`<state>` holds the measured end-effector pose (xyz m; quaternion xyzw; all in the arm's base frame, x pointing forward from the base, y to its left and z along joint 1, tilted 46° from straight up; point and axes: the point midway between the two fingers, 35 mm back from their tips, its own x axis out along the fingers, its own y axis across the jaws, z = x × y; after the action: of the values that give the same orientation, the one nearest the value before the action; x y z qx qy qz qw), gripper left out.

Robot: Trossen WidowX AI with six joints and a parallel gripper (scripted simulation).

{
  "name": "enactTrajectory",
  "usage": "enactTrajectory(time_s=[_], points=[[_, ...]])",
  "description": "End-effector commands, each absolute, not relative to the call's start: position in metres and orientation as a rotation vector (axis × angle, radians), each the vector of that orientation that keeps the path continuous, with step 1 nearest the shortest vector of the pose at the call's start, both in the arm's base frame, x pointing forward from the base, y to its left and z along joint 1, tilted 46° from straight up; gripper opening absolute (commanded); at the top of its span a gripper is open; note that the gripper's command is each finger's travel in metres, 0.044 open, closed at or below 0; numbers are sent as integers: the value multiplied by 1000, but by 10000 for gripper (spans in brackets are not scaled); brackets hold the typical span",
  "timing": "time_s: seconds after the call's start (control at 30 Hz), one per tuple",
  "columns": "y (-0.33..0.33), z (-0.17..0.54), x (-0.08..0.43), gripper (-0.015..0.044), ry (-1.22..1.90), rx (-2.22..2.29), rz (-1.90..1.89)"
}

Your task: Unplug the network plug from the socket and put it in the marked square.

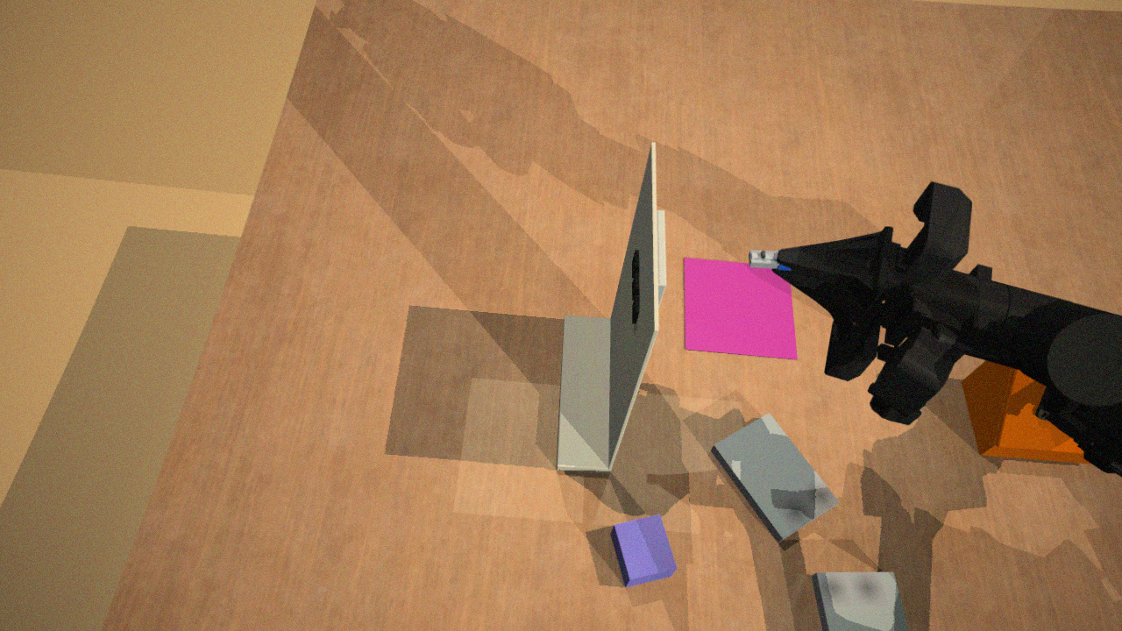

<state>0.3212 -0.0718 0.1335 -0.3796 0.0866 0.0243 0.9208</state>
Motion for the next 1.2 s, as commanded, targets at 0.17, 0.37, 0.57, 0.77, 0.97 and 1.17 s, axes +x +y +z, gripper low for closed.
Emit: enactTrajectory(time_s=[0.17, 0.37, 0.57, 0.77, 0.97, 1.17], points=[[-79, 137, 318, 0, 195, -789, 71], [-80, 115, 323, 0, 274, -801, 146], [-81, 93, 327, 0, 345, -806, 224], [-80, 72, 328, 0, 410, -805, 306], [-79, 51, 328, 0, 466, -797, 390], [-77, 31, 325, 0, 515, -782, 475]])
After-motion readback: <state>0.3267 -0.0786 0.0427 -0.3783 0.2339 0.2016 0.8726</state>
